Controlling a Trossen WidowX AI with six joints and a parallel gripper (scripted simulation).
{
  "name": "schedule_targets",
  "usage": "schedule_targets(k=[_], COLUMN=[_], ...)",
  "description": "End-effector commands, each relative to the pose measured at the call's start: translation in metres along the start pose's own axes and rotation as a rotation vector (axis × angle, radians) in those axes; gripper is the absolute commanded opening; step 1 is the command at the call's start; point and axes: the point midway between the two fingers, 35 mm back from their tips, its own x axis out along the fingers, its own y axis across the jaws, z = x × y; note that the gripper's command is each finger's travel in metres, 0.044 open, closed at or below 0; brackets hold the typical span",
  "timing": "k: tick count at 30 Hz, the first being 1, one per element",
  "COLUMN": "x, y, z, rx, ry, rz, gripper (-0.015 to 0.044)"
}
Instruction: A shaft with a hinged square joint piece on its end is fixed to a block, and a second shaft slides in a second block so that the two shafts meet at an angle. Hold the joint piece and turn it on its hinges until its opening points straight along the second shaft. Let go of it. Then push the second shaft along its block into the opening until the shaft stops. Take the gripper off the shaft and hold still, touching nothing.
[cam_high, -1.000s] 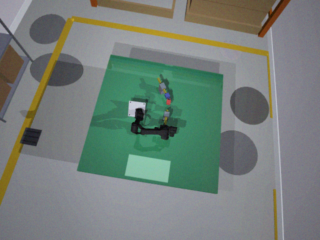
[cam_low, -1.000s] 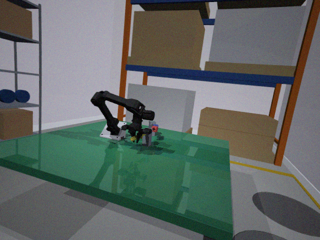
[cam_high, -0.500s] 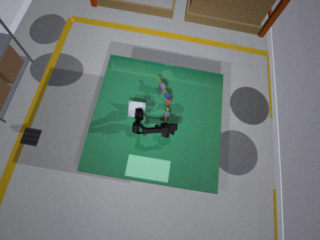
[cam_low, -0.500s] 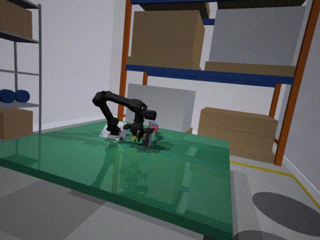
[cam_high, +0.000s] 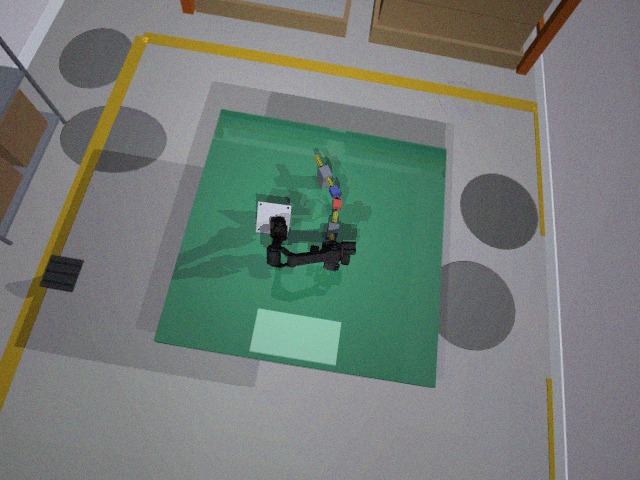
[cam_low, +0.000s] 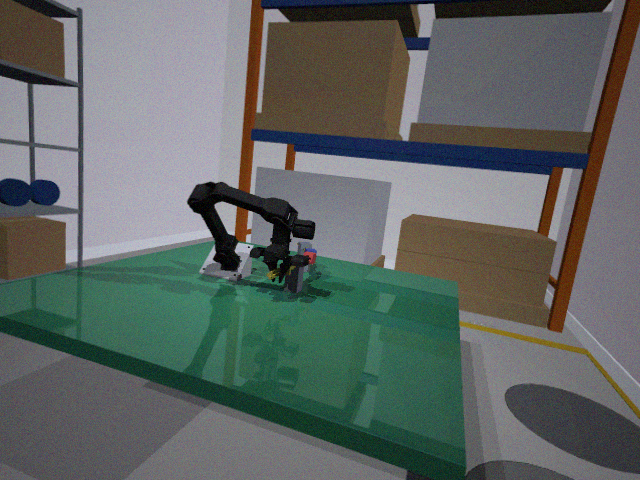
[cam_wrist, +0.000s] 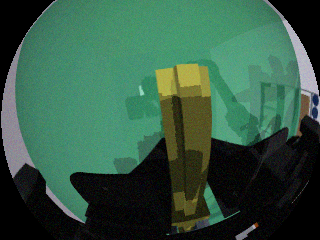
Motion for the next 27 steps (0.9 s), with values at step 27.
schedule_targets(k=[27], x=[0.000], y=[0.000], z=[-0.047], rx=[-0.002], ry=[0.008], rz=[0.001], gripper=[0.0000])
